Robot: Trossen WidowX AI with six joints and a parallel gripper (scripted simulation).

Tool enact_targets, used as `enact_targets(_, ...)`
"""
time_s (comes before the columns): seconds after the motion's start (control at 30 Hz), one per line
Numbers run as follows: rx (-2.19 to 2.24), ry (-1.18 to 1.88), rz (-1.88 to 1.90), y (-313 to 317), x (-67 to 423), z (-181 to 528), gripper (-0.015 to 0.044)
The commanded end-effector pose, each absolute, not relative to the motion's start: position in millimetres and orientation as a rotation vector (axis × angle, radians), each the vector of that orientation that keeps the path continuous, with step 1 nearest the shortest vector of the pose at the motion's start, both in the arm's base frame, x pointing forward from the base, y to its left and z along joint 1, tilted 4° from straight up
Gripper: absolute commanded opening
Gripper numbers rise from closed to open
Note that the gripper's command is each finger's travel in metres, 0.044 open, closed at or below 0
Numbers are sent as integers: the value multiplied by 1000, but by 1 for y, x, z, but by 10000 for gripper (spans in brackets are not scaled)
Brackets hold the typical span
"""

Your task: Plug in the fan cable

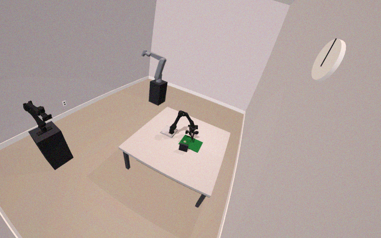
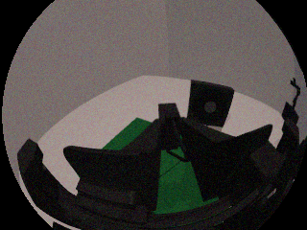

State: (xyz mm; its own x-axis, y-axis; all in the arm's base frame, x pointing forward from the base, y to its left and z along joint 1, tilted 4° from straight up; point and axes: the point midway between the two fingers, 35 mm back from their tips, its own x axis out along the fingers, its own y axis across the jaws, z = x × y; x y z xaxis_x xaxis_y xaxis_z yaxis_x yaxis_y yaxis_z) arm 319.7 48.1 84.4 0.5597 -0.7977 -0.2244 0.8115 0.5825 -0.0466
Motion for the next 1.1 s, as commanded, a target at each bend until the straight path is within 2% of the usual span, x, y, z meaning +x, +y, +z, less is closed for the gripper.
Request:
enact_targets(0.0, 60, 235, -949, 50, 319, 80, 0)
enact_targets(1.07, 60, 235, -949, 54, 316, 56, 0)
